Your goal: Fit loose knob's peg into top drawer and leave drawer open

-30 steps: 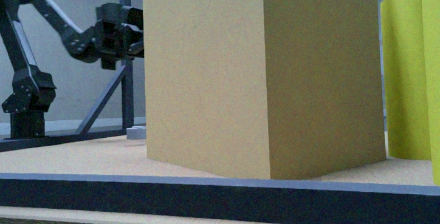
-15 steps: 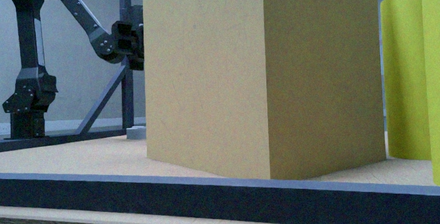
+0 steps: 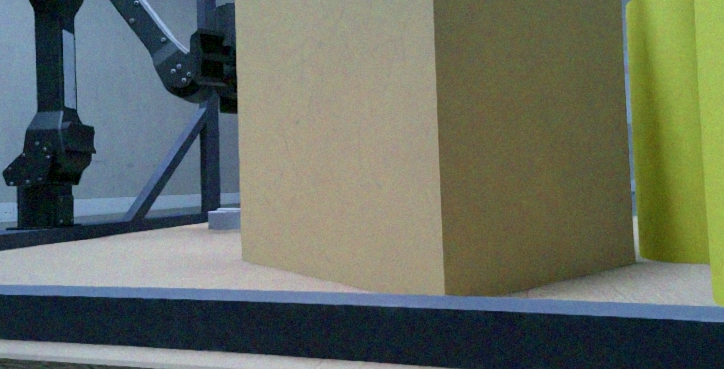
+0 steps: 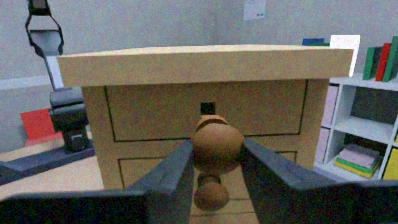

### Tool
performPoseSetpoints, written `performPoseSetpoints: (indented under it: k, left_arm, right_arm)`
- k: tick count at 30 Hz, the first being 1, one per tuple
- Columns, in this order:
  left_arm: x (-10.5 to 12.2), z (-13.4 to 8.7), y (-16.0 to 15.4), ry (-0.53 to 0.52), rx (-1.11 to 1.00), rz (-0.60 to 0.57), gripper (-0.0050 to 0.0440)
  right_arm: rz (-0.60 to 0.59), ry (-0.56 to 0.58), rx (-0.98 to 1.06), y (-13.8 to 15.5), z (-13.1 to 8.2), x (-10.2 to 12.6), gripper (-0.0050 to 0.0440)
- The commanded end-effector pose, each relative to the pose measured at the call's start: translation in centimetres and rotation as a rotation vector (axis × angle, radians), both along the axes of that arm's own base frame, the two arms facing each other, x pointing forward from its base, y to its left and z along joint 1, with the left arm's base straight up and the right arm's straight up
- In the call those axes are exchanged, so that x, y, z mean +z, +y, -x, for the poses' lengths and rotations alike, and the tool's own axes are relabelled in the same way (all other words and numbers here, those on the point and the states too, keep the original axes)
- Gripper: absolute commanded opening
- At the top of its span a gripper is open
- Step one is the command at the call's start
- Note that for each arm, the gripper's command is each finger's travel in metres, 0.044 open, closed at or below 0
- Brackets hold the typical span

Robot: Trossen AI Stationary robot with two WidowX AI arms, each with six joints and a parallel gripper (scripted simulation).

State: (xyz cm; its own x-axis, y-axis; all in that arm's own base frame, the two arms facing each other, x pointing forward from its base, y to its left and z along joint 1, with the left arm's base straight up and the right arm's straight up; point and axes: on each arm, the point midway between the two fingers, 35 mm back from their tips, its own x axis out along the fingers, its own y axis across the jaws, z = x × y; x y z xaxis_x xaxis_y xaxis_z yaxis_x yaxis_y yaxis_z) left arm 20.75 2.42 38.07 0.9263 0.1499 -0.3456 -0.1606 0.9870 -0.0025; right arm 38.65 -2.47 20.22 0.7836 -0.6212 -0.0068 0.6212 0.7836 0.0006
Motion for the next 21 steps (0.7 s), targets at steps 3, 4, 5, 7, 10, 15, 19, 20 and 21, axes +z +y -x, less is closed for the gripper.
performPoseSetpoints:
  k: [3, 4, 5, 7, 10, 15, 19, 20, 21]
  left_arm:
    - [0.47, 0.03, -0.01, -0.013, -0.001, -0.003, 0.024]
    - [0.47, 0.03, -0.01, -0.013, -0.001, -0.003, 0.024]
    - [0.47, 0.03, -0.01, -0.013, -0.001, -0.003, 0.024]
    - [0.47, 0.03, -0.01, -0.013, -0.001, -0.003, 0.024]
    - [0.47, 0.03, -0.01, -0.013, -0.001, -0.003, 0.024]
    - [0.32, -0.03, 0.02, -0.01, 0.001, -0.004, 0.024]
    - [0.16, -0.16, 0.02, -0.007, 0.0, -0.004, 0.024]
    - [0.14, -0.21, 0.04, -0.006, 0.001, -0.003, 0.024]
    - [0.14, -0.21, 0.04, -0.006, 0.001, -0.003, 0.024]
  right_arm:
    - [-0.009, -0.038, -0.006, -0.9, -1.31, 1.28, 0.008]
    - [-0.009, -0.038, -0.006, -0.9, -1.31, 1.28, 0.008]
    - [-0.009, -0.038, -0.006, -0.9, -1.31, 1.28, 0.008]
    - [-0.009, -0.038, -0.006, -1.11, -1.58, 1.29, 0.008]
    - [-0.009, -0.038, -0.006, -1.18, -1.67, 1.29, 0.008]
    - [-0.007, -0.036, -0.008, -0.89, -1.75, 1.27, 0.008]
    - [-0.009, -0.037, -0.007, -0.97, -1.47, 1.26, 0.008]
    - [-0.009, -0.037, -0.007, -0.97, -1.47, 1.26, 0.008]
    - [-0.009, -0.037, -0.007, -0.97, -1.47, 1.26, 0.008]
